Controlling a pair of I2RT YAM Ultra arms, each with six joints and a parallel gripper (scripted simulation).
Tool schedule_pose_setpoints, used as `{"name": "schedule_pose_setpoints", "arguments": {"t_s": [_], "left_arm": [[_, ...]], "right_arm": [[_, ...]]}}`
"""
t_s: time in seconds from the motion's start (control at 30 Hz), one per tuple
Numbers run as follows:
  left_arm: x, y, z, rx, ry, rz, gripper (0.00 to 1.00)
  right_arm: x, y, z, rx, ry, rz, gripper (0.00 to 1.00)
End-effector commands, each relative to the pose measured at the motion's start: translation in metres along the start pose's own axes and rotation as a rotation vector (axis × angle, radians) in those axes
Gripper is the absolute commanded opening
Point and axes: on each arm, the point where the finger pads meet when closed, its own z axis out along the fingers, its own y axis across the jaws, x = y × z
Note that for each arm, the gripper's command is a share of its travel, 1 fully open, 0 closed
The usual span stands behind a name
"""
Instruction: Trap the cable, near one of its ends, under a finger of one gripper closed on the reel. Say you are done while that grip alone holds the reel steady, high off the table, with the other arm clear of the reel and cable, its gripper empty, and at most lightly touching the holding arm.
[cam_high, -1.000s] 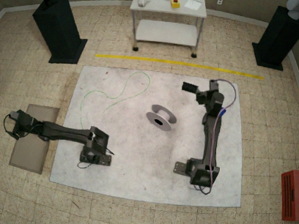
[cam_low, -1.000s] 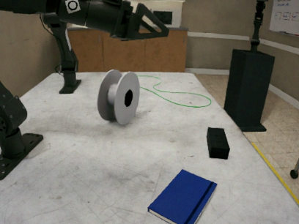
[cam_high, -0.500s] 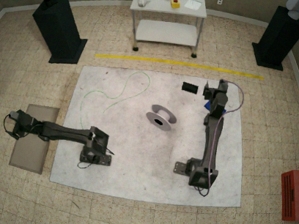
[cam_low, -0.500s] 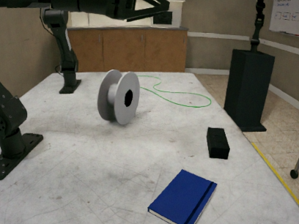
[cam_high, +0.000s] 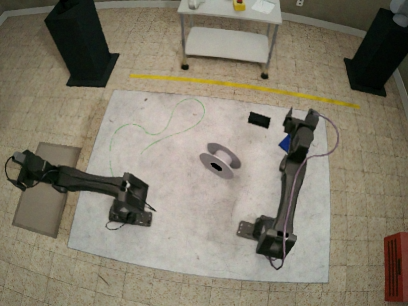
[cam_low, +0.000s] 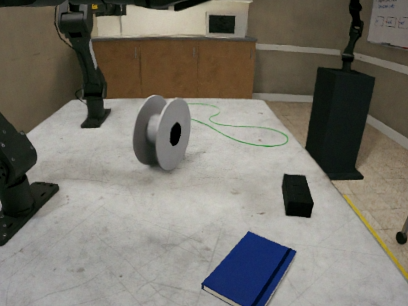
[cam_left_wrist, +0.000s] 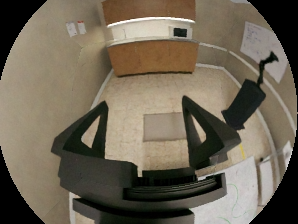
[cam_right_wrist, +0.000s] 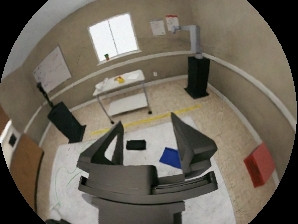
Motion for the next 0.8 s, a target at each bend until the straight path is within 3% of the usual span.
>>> {"name": "schedule_pose_setpoints", "arguments": {"t_s": [0.0, 0.77], "left_arm": [[-0.0006, -0.0001, 0.0022, -0.005, -0.007, 0.006, 1.0], [-0.0005, -0.0001, 0.0022, -0.005, -0.007, 0.006, 1.0]], "right_arm": [[-0.0418, -0.0115, -0.0149, 0.046, -0.108, 0.015, 0.75], [-0.043, -0.0137, -0.0144, 0.055, -0.109, 0.018, 0.75]]}}
